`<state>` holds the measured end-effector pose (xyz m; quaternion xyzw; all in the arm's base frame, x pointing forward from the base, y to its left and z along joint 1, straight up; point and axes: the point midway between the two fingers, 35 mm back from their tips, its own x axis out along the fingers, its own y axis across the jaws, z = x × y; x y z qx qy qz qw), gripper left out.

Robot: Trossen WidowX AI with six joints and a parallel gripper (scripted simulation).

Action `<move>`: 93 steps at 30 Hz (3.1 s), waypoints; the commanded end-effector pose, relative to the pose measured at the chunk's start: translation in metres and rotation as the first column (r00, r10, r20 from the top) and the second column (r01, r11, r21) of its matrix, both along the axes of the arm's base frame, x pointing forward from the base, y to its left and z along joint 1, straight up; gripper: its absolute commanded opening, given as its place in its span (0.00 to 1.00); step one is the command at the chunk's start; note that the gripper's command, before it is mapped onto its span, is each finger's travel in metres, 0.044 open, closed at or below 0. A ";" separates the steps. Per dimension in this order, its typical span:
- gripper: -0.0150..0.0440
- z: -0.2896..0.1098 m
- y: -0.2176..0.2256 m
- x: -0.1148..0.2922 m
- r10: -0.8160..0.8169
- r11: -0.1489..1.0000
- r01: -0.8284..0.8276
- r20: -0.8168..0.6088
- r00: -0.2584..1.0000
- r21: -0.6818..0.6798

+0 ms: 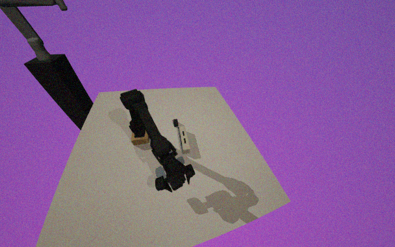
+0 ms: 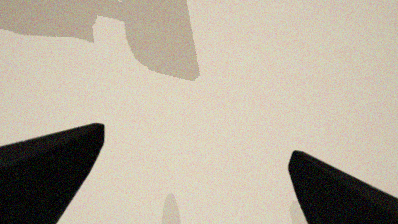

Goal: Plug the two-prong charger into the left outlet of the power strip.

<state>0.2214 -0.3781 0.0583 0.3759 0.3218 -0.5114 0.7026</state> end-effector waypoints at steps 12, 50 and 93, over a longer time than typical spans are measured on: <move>1.00 -0.001 0.047 0.048 0.276 0.961 -0.278 -0.108 0.955 -0.001; 1.00 0.001 0.212 0.123 0.873 0.396 -0.911 -0.353 0.336 0.113; 1.00 0.000 0.393 0.104 0.633 -0.535 -0.760 -0.421 -0.650 0.370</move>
